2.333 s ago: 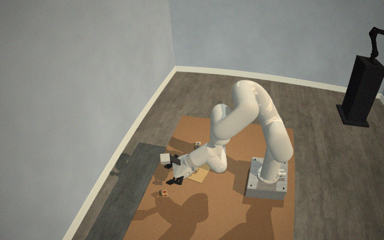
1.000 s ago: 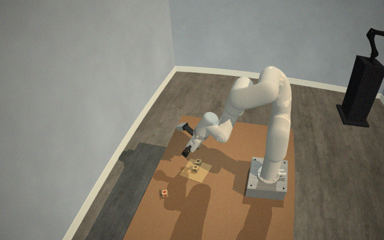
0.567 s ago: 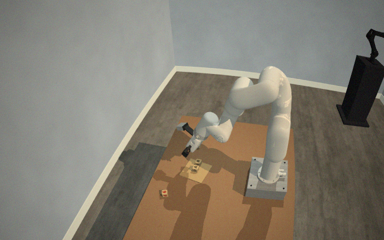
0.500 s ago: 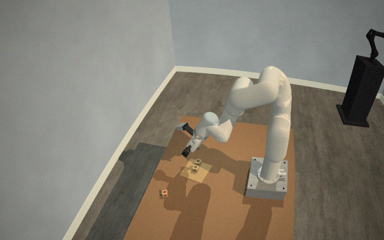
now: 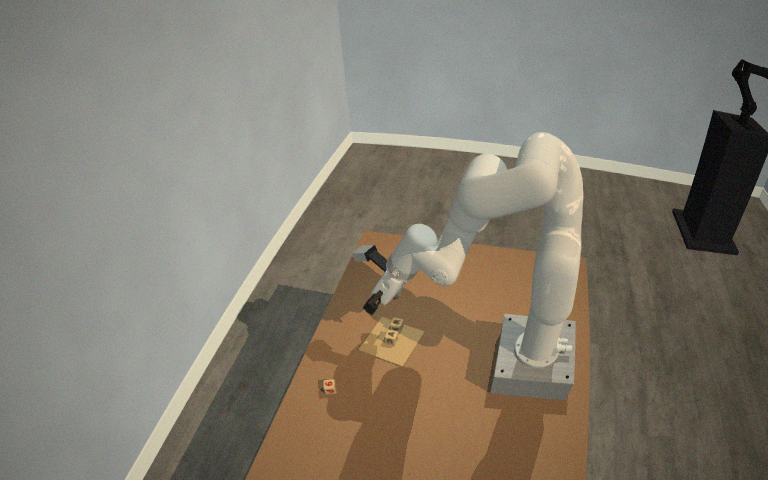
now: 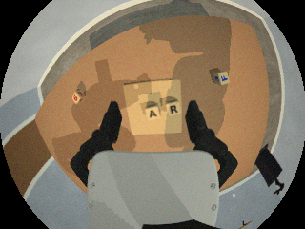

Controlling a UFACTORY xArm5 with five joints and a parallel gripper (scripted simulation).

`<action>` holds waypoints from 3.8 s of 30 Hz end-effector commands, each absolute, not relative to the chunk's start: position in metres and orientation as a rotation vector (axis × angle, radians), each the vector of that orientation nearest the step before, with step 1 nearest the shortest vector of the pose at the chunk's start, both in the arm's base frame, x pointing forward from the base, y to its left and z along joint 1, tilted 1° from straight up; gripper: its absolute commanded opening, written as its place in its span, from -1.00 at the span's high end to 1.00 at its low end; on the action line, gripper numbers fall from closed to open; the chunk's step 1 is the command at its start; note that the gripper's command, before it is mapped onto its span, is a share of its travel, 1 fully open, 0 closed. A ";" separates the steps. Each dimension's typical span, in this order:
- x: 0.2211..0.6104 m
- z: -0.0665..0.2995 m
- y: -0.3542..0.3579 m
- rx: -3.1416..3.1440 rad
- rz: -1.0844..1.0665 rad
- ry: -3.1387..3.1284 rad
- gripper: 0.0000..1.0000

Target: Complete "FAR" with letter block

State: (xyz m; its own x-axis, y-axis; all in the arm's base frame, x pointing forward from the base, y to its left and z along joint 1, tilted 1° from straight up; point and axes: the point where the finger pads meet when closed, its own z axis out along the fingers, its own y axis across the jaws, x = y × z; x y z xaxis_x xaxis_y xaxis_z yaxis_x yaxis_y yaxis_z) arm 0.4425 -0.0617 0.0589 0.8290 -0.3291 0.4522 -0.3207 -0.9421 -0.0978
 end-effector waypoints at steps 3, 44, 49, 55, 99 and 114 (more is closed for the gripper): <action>0.444 0.060 -0.062 -2.986 -0.749 0.531 -1.00; 0.462 0.026 -0.090 -2.666 -0.165 1.581 -1.00; 0.462 0.023 -0.094 -2.576 -0.065 1.766 -1.00; 0.461 0.021 -0.098 -2.498 0.012 1.911 -1.00; 0.429 0.051 -0.129 -1.259 0.645 3.310 -1.00; 0.412 0.078 -0.136 -0.677 0.726 3.680 -1.00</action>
